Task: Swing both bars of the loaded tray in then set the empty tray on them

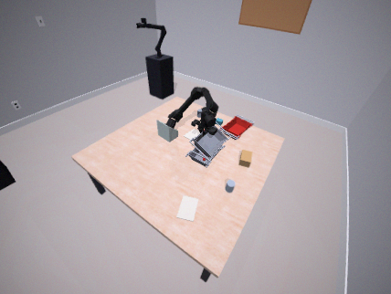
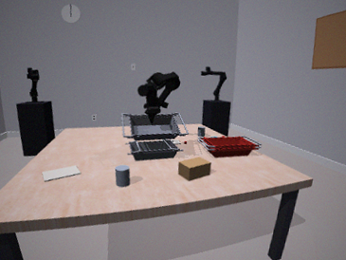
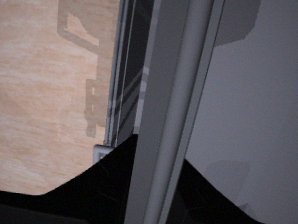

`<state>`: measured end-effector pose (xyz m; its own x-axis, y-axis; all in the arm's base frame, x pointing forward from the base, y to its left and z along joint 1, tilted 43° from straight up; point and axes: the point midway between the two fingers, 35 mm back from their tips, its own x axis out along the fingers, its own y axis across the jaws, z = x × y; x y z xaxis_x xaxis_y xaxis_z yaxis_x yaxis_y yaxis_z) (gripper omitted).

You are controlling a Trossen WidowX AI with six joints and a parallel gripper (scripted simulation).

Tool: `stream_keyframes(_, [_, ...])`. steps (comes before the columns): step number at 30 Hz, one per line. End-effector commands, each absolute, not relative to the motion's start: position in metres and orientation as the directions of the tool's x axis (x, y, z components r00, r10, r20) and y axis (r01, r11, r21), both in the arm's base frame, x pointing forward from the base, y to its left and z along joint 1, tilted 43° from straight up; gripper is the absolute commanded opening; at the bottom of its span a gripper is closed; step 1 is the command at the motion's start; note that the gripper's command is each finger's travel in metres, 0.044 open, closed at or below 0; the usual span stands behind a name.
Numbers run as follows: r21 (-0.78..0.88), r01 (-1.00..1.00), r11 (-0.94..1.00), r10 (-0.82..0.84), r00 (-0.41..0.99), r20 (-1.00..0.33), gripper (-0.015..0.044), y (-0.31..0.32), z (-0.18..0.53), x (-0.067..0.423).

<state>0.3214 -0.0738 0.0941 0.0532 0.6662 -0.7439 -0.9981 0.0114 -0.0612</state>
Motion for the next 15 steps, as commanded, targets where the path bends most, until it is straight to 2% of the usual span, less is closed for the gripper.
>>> stream_keyframes(1, [-0.076,-0.997,0.03,0.665,0.076,-0.743,0.0,-0.074,0.094,0.323])
stream_keyframes(15, [-0.077,-0.997,0.03,0.665,0.077,-0.743,0.0,-0.058,0.076,0.325])
